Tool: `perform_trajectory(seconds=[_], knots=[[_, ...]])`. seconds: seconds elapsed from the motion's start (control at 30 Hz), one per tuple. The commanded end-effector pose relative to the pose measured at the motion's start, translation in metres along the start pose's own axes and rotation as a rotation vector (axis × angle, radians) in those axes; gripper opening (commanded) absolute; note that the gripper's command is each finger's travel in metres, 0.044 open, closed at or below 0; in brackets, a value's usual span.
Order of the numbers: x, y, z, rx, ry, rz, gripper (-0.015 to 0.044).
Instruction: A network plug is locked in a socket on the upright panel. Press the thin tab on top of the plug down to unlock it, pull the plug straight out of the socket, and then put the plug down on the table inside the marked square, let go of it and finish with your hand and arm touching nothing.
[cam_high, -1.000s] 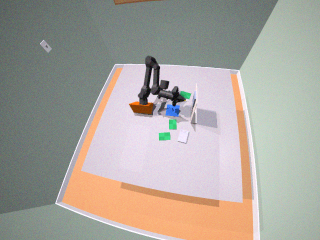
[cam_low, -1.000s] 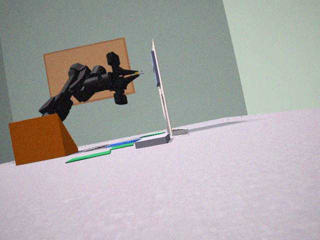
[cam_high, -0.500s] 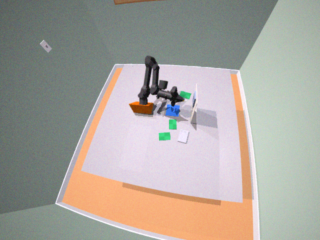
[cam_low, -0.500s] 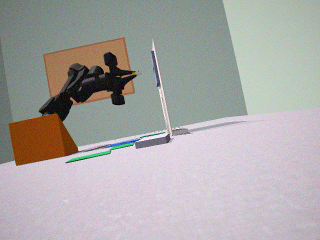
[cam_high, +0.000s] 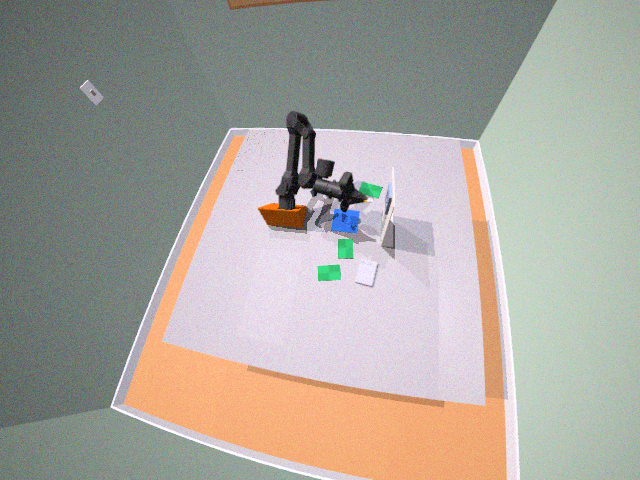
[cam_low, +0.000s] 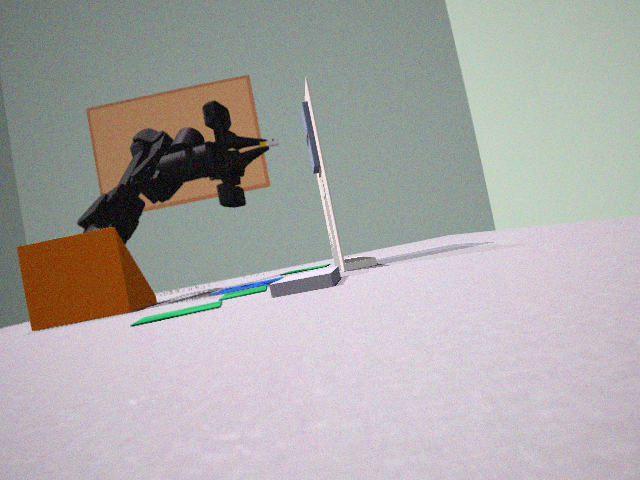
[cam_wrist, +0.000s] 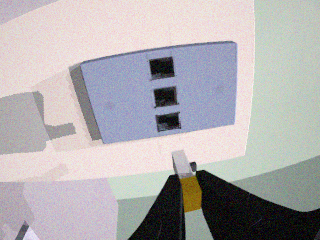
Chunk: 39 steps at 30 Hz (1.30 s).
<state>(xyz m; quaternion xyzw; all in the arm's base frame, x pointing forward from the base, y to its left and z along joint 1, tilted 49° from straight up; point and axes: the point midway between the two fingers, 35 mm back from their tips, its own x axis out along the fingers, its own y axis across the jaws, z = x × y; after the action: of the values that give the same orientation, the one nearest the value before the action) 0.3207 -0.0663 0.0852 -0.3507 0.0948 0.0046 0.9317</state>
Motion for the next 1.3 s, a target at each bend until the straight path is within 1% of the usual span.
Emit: perform_trajectory(seconds=[0.0, 0.77, 0.9, 0.97, 1.27], knots=[[-0.001, -0.009, 0.003, -0.006, -0.009, -0.006, 0.0000], [-0.022, -0.052, 0.005, -0.015, -0.014, -0.007, 0.0000], [-0.023, -0.054, 0.005, -0.017, -0.014, -0.002, 0.0000], [-0.022, -0.045, 0.003, -0.032, -0.012, 0.042, 0.0000], [-0.020, 0.015, -0.003, -0.122, -0.039, 0.336, 0.0000]])
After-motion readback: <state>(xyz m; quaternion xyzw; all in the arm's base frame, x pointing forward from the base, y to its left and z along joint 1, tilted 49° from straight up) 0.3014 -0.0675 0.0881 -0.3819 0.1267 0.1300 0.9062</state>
